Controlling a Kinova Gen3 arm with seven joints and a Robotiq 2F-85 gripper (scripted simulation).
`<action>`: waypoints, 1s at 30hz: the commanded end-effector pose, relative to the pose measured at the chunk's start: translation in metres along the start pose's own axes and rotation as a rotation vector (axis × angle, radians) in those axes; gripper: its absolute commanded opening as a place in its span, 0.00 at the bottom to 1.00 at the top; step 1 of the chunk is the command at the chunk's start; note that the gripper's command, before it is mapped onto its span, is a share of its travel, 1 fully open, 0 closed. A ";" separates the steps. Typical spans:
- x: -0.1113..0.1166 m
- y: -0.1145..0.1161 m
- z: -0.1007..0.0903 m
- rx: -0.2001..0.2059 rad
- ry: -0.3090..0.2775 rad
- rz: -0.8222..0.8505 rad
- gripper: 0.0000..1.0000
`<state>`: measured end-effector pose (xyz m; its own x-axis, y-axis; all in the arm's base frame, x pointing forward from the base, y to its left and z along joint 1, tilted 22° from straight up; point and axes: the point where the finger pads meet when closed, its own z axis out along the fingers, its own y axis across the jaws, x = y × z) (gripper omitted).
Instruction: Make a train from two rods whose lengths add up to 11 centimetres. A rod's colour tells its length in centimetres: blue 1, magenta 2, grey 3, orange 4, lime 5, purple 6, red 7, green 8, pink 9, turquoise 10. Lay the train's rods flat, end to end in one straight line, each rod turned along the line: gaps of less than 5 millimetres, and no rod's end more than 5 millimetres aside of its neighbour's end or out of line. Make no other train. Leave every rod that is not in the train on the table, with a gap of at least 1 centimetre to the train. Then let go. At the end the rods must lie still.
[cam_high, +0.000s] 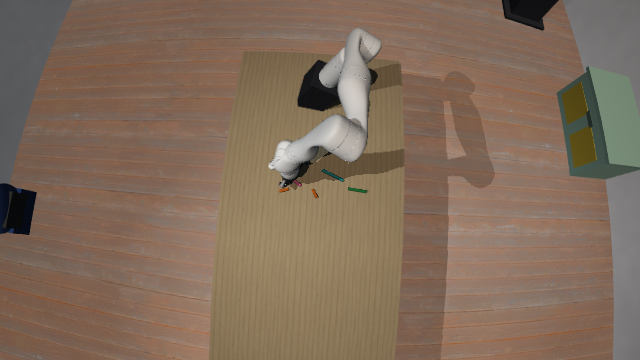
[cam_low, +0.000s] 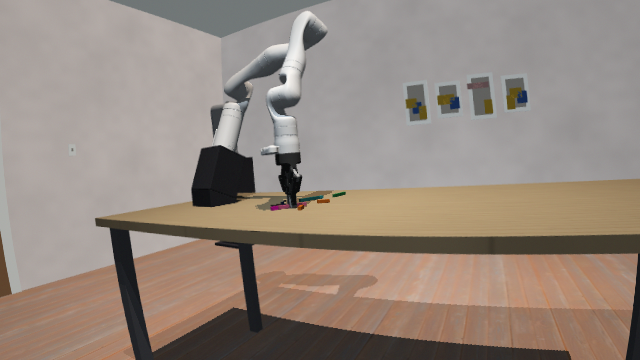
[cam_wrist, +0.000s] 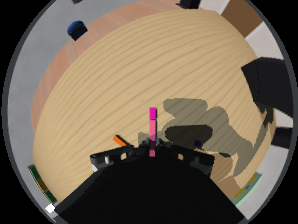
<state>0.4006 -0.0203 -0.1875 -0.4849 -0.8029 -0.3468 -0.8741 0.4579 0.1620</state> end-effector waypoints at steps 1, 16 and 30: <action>0.001 -0.004 0.000 0.010 0.003 -0.003 0.05; 0.001 -0.004 0.000 0.010 0.003 -0.003 0.12; 0.001 -0.004 0.000 0.010 0.003 -0.003 0.24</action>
<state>0.4006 -0.0203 -0.1875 -0.4849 -0.8029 -0.3468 -0.8741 0.4579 0.1620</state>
